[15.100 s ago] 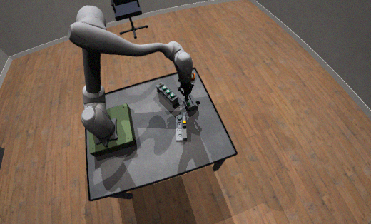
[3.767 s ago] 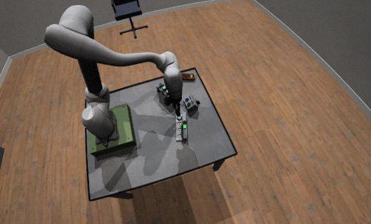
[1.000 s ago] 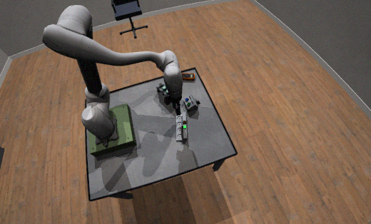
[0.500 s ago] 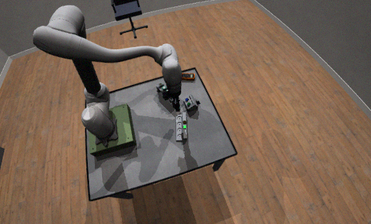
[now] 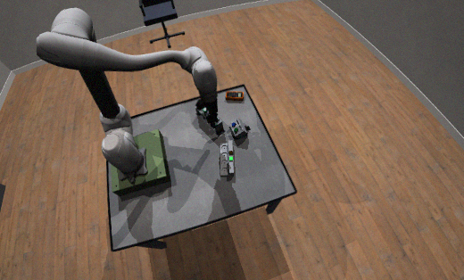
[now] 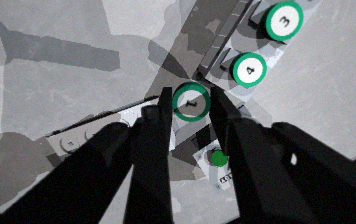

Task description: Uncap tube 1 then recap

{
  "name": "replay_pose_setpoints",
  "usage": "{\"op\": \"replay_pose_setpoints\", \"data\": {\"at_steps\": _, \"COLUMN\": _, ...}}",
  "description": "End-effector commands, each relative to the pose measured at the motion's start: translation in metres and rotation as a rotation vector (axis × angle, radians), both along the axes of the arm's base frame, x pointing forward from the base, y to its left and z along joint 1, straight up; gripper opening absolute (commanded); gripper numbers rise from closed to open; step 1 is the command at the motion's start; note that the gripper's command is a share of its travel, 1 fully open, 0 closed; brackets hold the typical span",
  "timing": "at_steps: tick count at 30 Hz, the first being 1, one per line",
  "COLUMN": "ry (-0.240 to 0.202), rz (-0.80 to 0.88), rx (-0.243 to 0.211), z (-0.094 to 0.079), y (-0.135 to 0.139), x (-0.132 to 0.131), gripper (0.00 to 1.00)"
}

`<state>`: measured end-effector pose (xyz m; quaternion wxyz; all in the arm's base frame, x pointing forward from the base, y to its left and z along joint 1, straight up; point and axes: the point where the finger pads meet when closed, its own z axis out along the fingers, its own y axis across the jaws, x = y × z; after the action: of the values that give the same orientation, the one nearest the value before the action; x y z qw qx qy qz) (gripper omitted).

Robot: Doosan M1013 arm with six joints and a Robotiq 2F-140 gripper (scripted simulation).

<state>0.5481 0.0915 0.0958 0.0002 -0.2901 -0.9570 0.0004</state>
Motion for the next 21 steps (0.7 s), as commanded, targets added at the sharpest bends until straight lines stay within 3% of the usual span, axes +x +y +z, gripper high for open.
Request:
{"op": "replay_pose_setpoints", "data": {"at_steps": 1, "ry": 0.0, "rz": -0.002, "rx": -0.002, "z": 0.001, "y": 0.031, "x": -0.008, "gripper": 0.3}}
{"op": "replay_pose_setpoints", "data": {"at_steps": 21, "ry": 0.0, "rz": -0.002, "rx": -0.002, "z": 0.0, "y": 0.176, "x": -0.046, "gripper": 0.3}}
